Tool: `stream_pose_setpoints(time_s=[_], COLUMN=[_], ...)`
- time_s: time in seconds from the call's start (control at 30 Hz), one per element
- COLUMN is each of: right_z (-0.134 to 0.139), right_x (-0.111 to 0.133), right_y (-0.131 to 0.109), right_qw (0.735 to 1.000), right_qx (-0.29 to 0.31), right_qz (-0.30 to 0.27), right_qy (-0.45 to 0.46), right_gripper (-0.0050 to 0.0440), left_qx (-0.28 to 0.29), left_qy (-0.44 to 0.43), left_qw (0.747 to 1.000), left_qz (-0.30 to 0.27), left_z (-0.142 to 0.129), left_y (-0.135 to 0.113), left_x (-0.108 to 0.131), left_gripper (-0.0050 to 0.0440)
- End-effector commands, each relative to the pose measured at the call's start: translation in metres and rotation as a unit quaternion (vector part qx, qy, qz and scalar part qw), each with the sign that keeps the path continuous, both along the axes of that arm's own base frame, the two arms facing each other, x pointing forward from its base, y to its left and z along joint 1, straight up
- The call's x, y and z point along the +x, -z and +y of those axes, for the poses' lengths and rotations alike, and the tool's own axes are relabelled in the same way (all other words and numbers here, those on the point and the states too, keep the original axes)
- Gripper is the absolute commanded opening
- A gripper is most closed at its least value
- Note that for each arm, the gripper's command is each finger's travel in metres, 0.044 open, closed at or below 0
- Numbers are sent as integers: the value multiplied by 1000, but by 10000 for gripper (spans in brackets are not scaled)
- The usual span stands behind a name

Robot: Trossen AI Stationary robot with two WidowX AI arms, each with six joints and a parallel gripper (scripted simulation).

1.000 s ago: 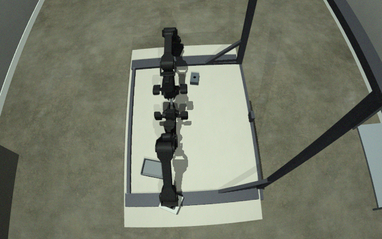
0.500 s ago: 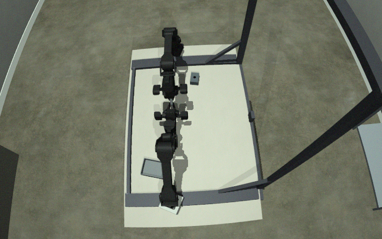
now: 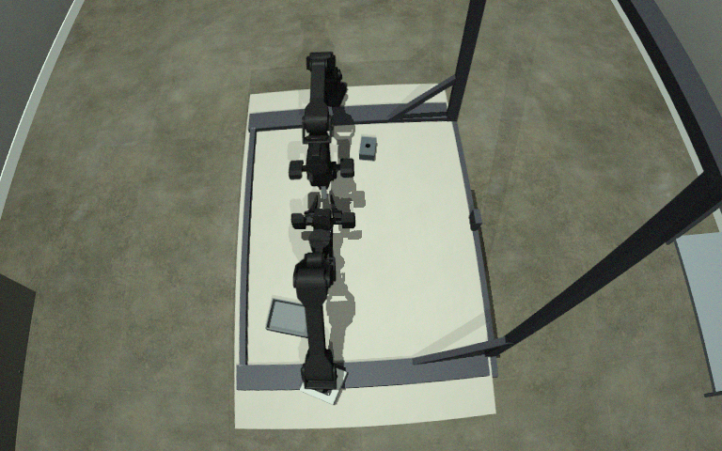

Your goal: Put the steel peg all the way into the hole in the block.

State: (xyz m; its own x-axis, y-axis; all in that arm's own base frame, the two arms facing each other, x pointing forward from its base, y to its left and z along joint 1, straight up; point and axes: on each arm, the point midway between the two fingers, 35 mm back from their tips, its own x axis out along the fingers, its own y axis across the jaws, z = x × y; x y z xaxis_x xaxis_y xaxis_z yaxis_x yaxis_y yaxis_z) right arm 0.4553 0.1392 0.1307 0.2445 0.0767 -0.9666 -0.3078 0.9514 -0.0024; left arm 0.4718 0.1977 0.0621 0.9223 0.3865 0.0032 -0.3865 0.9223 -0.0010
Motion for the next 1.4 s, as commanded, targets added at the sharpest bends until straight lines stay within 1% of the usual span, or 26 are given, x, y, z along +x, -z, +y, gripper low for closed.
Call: stream_pose_setpoints(time_s=[0.0, 0.1, 0.13, 0.2, 0.33, 0.37, 0.43, 0.53, 0.63, 0.67, 0.73, 0.9, 0.93, 1.0, 1.03, 1.13, 1.2, 1.27, 1.37], right_z=[1, 1, 1, 1, 1, 1, 1, 3, 8, 10, 15, 27, 30, 30, 33, 40, 42, 43, 44], right_x=[1, 1, 1, 1, 1, -2, -2, -9, -26, -34, -50, -93, -103, -103, -111, -136, -147, -155, -161], right_y=[-14, -14, -14, -14, -14, -17, -17, -18, -16, -15, -13, -9, -8, -8, -7, -4, -3, -2, -1], right_qw=[1000, 1000, 1000, 1000, 1000, 1000, 1000, 1000, 1000, 1000, 1000, 1000, 1000, 1000, 1000, 1000, 1000, 1000, 1000], right_qx=[4, 4, 4, 4, 3, 4, 4, 4, 5, 5, 5, 6, 6, 6, 6, 7, 7, 7, 7], right_qz=[-17, -17, -17, -17, -17, -19, -19, -21, -20, -20, -20, -18, -18, -18, -17, -16, -16, -16, -16], right_qy=[1, 1, 1, 1, 2, 2, 2, 2, 2, 2, 2, 2, 2, 2, 2, 2, 2, 2, 2], right_gripper=[-27, -50, -50, -50, -50, -50, -50, -50, -50, -50, -50, -50, -50, -50, -50, -50, -50, -50, -50], left_qx=[9, 8, 6, 5, 1, 0, 0, -6, -11, -10, -9, 0, 4, 4, 1, 8, 8, 5, -6], left_qy=[0, 0, 0, 0, 0, 0, 0, 0, 0, 0, 0, 0, 0, 0, 0, 0, 0, 0, 0], left_qw=[1000, 1000, 1000, 1000, 1000, 1000, 1000, 1000, 999, 1000, 1000, 1000, 1000, 1000, 1000, 1000, 1000, 1000, 1000], left_qz=[-17, -14, -10, -8, 1, 5, 5, 18, 30, 25, 23, -3, -14, -14, -7, -28, -28, -19, 7], left_z=[-9, -17, -20, -20, -22, -24, -24, -28, -33, -35, -37, -43, -44, -44, -45, -49, -51, -52, -53], left_y=[-18, -18, -18, -17, -24, -27, -27, -38, -55, -65, -77, -120, -133, -133, -136, -166, -174, -176, -167], left_x=[-21, -41, -47, -47, -53, -55, -55, -62, -73, -76, -82, -94, -95, -95, -97, -104, -108, -111, -114], left_gripper=[200, 200, 200, 200, 200, 200, 200, 200, 200, 200, 200, 200, 200, 200, 200, 200, 200, 200, 200])
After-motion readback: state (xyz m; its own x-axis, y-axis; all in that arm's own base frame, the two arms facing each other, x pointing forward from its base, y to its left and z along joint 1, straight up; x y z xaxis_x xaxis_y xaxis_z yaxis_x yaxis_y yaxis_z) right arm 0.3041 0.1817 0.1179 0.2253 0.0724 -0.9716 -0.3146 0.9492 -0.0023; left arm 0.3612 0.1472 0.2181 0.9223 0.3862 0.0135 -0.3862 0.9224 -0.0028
